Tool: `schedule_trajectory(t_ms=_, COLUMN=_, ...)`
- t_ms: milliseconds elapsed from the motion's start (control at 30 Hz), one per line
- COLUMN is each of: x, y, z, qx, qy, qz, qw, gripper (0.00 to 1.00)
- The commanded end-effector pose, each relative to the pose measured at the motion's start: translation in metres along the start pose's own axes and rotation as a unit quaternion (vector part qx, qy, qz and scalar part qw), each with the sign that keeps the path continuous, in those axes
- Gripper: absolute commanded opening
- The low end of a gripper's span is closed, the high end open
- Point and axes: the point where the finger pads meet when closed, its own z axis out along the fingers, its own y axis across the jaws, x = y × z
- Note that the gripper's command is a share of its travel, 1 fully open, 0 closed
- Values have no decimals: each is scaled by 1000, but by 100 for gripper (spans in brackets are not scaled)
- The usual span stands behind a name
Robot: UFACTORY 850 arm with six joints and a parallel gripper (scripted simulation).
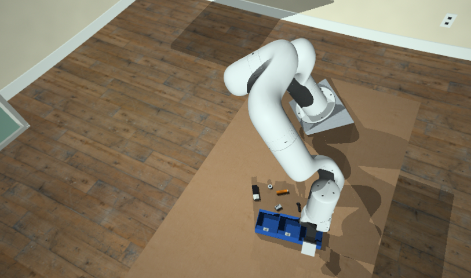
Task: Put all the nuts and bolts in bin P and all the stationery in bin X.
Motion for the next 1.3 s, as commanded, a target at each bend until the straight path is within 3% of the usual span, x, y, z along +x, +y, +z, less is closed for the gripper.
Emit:
schedule_trajectory(t_ms=0, x=1, y=0, z=-18, qx=0, qy=1, qz=0, qw=1000, gripper=7)
schedule_trajectory(t_ms=100, x=1, y=0, z=-28, qx=0, qy=1, qz=0, qw=1000, gripper=7)
schedule_trajectory(t_ms=433, x=1, y=0, z=-28, qx=0, qy=1, qz=0, qw=1000, gripper=7)
schedule_trajectory(t_ms=933, x=1, y=0, z=-144, qx=0, qy=1, qz=0, qw=1000, gripper=7)
schedule_trajectory(t_ms=1267, x=1, y=0, z=-153, qx=0, qy=1, qz=0, qw=1000, gripper=7)
